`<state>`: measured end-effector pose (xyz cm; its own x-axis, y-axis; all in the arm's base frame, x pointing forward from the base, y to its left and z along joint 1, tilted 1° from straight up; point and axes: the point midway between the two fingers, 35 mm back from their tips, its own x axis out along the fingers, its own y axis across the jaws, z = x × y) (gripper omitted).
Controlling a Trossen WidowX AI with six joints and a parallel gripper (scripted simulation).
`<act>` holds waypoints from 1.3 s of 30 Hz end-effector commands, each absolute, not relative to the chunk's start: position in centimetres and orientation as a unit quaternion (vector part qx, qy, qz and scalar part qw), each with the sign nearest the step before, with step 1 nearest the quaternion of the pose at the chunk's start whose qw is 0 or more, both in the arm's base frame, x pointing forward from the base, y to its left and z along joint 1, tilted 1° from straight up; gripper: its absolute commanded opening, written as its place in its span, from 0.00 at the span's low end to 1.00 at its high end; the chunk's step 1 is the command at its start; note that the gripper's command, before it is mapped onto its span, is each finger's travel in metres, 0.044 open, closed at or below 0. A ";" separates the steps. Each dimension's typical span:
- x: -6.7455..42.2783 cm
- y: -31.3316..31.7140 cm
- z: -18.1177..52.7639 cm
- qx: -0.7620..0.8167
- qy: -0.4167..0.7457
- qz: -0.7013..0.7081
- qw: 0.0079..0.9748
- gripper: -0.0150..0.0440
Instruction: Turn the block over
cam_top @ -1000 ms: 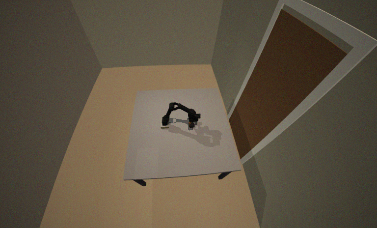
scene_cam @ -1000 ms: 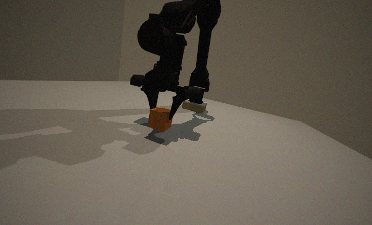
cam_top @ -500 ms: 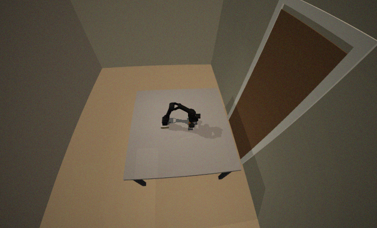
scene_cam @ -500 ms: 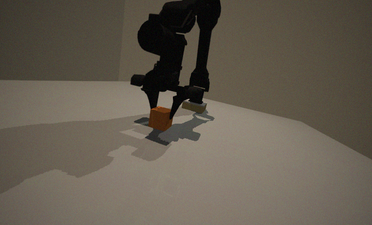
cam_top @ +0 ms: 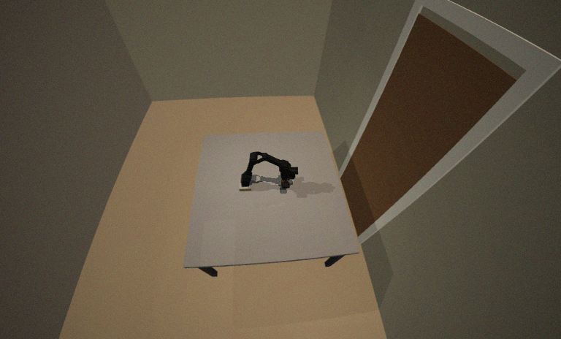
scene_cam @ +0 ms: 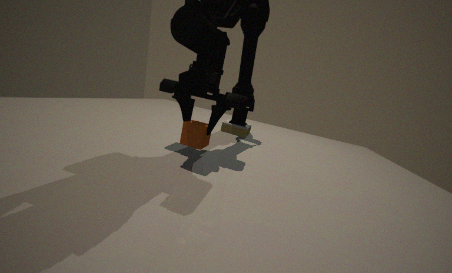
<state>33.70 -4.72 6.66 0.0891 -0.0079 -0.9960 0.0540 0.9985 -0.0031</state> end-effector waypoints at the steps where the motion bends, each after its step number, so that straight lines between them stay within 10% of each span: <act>1: 33.7 -4.7 6.7 0.019 0.651 -0.022 0.759 0.25; 39: 33.9 -4.8 5.1 0.013 0.446 -0.026 0.895 0.25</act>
